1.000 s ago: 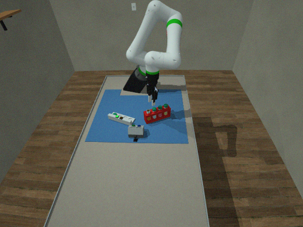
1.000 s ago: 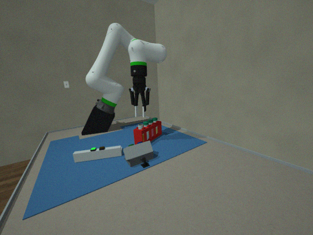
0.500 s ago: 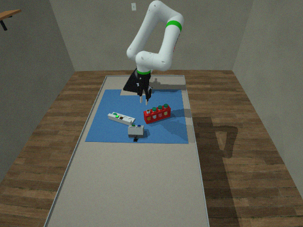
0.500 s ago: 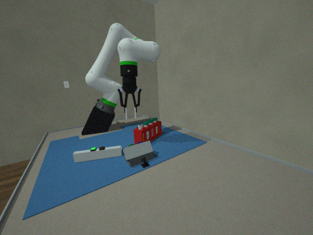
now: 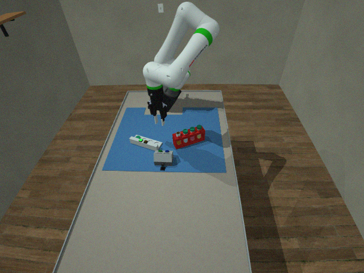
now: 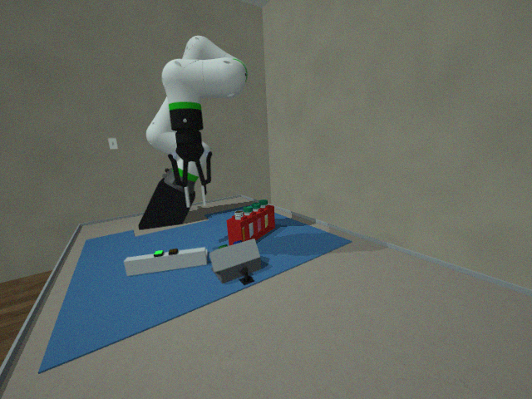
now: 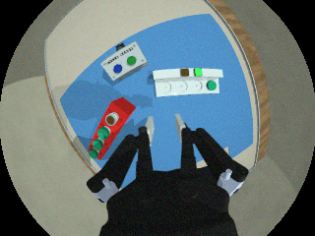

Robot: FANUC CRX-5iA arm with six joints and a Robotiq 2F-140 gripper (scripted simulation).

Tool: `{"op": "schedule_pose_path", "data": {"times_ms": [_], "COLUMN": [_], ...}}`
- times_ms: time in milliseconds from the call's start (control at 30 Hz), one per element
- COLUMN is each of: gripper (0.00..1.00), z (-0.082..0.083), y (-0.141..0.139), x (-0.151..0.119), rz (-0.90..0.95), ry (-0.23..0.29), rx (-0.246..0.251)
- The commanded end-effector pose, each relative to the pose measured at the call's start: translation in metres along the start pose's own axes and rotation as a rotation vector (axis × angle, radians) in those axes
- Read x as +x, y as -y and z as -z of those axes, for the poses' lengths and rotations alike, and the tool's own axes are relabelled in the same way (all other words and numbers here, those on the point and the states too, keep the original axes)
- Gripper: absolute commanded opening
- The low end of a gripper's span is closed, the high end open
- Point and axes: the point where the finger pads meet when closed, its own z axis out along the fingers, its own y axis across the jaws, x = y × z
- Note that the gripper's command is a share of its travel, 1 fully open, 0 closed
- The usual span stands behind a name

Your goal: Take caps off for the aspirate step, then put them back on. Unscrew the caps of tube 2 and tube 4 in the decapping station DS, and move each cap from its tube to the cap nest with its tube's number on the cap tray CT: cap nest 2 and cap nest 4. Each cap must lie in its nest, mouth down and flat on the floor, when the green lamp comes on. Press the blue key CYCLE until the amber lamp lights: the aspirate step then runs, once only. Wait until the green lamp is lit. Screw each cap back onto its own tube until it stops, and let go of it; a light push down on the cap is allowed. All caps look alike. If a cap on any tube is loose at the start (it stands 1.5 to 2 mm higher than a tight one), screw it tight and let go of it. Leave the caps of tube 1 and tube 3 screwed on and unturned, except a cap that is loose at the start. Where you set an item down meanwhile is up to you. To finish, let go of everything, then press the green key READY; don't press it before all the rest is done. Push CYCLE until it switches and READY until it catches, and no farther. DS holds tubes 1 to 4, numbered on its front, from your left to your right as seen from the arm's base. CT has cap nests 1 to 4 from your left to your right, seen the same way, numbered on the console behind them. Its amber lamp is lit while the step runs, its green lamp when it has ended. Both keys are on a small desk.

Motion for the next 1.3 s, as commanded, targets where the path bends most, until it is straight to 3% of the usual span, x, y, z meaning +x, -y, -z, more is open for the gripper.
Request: {"op": "schedule_pose_path", "data": {"times_ms": [0,400,533,833,1133,1267], "gripper": [0.29,0.29,0.29,0.29,0.29,0.29], "z": [0.000,-0.001,-0.001,-0.001,-0.001,-0.021], "y": [-0.021,-0.100,-0.108,-0.170,-0.170,-0.170], "x": [0.009,0.036,0.039,0.061,0.061,0.061], "rz": [0.002,0.002,0.002,0.002,0.002,0.002], "ry": [0.002,0.002,0.002,0.002,0.002,0.002], "rx": [0.004,0.004,0.004,0.004,0.004,0.004]}}
